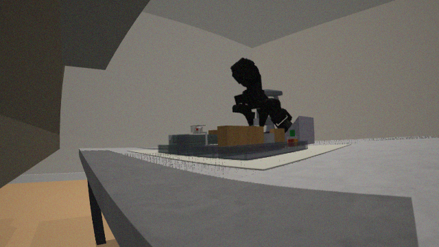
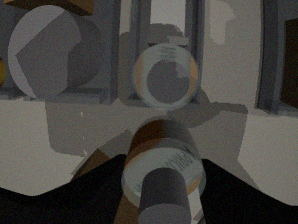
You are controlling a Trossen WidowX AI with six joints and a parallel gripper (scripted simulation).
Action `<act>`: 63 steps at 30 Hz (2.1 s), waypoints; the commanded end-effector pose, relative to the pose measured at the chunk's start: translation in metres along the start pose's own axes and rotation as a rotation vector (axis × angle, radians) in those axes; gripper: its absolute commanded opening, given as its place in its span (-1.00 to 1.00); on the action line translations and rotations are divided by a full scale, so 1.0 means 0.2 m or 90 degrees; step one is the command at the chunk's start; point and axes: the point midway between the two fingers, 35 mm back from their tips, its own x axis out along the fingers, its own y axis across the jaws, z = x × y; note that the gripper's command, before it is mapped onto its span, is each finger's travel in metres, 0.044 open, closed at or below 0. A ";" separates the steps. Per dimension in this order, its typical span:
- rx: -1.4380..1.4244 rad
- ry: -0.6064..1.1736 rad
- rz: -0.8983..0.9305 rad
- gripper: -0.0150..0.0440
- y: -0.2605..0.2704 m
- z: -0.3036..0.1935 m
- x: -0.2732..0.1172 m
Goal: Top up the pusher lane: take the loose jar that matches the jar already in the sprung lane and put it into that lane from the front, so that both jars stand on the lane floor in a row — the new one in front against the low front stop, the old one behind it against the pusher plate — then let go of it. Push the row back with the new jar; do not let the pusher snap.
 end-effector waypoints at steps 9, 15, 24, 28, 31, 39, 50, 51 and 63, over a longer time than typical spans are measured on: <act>-0.006 0.002 -0.004 -0.49 0.00 0.00 0.07; -0.006 0.002 -0.004 -0.49 0.00 0.01 0.07; -0.006 0.002 -0.004 -0.49 0.00 0.03 0.07; -0.006 0.002 -0.004 -0.49 0.00 0.04 0.07; -0.005 0.002 -0.004 -0.49 0.01 0.04 0.07; -0.005 0.002 -0.004 -0.49 0.01 0.06 0.07; -0.005 0.002 -0.004 -0.49 0.01 0.08 0.07; -0.005 0.002 -0.004 -0.49 0.01 0.08 0.07; -0.005 0.002 -0.004 -0.49 0.01 0.11 0.07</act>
